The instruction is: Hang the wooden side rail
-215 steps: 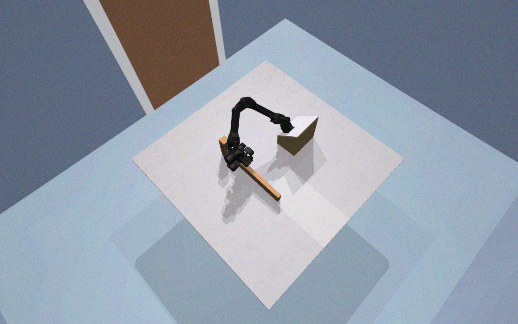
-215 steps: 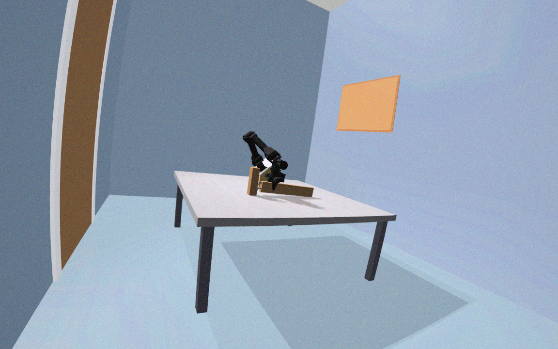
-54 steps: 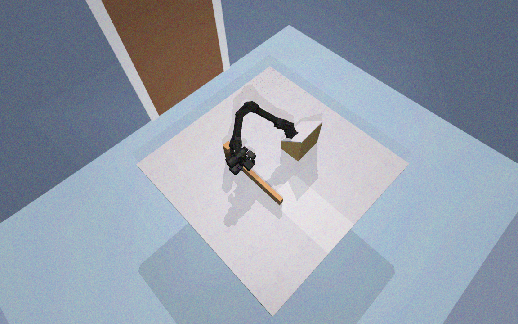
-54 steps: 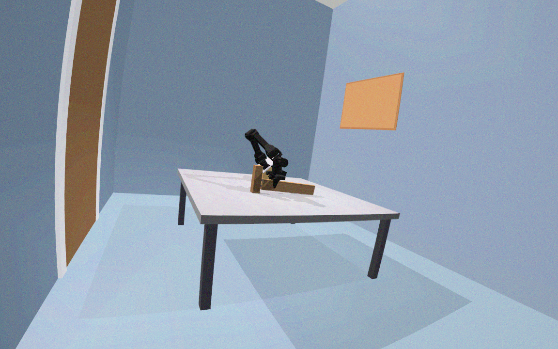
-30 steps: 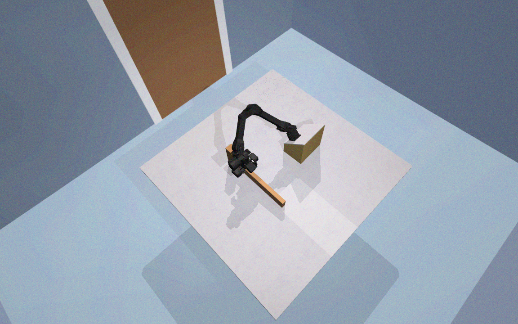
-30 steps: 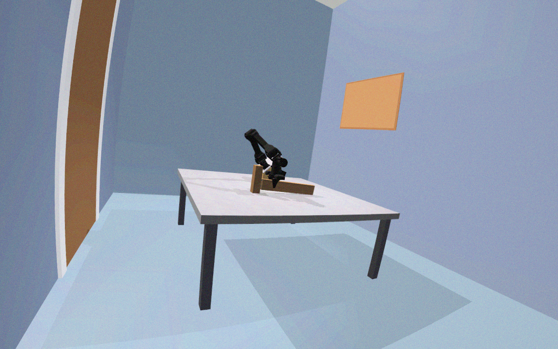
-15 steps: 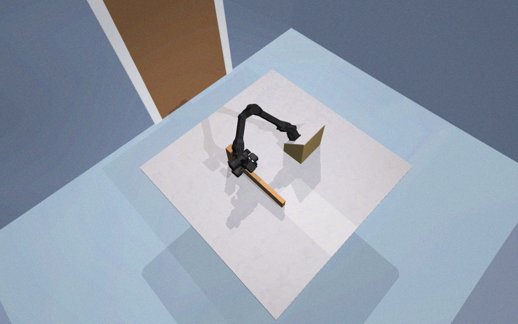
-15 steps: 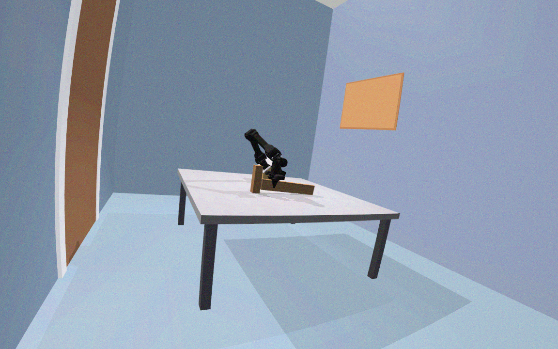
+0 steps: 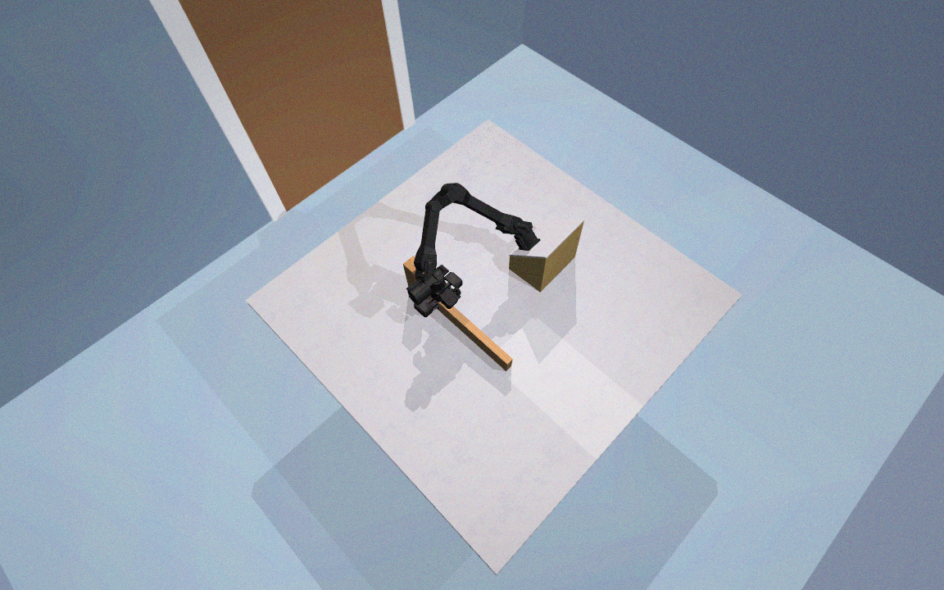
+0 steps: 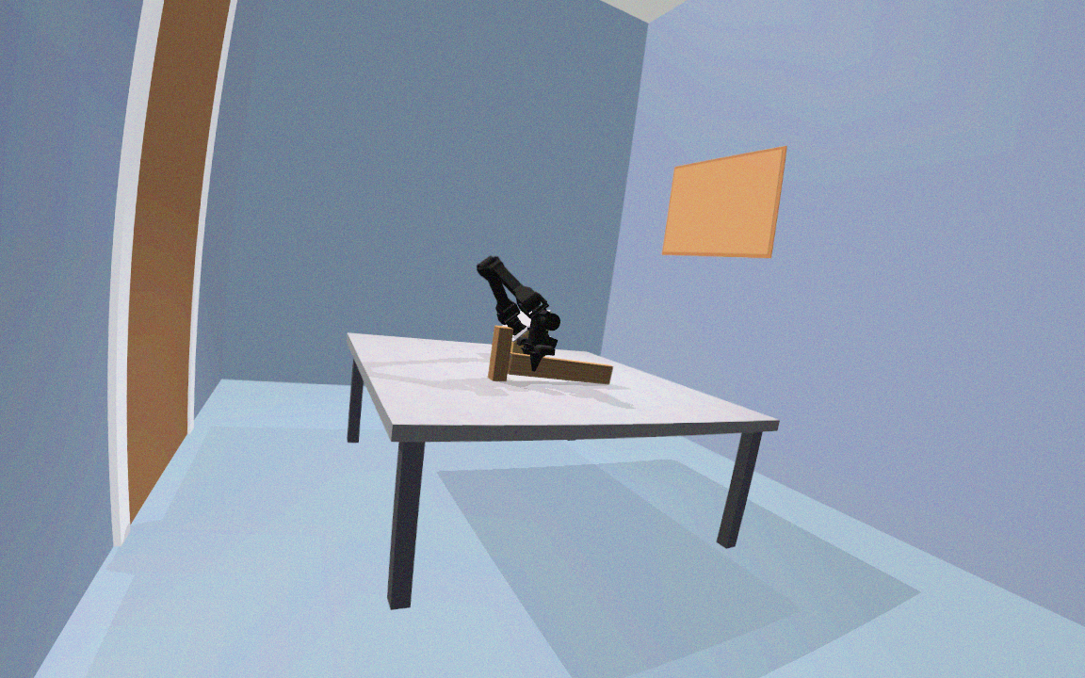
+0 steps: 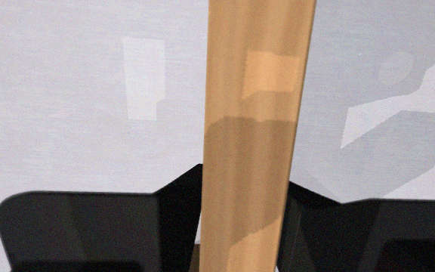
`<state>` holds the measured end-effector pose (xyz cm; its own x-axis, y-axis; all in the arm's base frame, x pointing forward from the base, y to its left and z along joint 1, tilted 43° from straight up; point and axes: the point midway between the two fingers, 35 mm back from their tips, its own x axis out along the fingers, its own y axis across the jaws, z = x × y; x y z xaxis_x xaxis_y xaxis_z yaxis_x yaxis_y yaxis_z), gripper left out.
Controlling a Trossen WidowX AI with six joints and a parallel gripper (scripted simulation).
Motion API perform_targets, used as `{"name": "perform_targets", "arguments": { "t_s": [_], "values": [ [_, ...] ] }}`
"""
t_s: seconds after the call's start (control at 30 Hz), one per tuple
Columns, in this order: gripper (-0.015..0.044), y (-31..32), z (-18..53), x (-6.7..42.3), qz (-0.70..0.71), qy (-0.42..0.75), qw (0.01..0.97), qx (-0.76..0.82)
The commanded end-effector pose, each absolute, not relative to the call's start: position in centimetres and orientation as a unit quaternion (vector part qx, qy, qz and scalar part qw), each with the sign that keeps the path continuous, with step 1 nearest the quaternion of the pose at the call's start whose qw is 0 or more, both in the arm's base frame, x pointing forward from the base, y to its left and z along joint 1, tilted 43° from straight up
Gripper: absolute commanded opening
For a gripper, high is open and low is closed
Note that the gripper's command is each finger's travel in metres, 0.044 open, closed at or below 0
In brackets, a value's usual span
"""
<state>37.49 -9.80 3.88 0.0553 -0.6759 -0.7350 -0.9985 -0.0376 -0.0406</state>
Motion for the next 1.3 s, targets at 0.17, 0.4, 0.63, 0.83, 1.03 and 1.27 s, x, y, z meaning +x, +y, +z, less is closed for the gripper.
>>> {"name": "perform_targets", "arguments": {
  "t_s": [0.17,0.4,0.63,0.83,1.03,1.27],
  "values": [
    [0.0,-9.66,4.32,37.72,0.275,0.625,0.294,-0.669],
    [0.0,-9.76,4.34,37.64,0.275,0.625,0.294,-0.669],
    [0.0,-9.86,4.34,37.57,0.275,0.625,0.294,-0.669],
    [0.0,-9.87,4.43,37.61,0.275,0.625,0.294,-0.669],
    [0.0,-9.88,4.52,37.68,0.275,0.625,0.294,-0.669],
    [0.0,-9.92,4.61,37.75,0.275,0.625,0.294,-0.669]
  ]
}}
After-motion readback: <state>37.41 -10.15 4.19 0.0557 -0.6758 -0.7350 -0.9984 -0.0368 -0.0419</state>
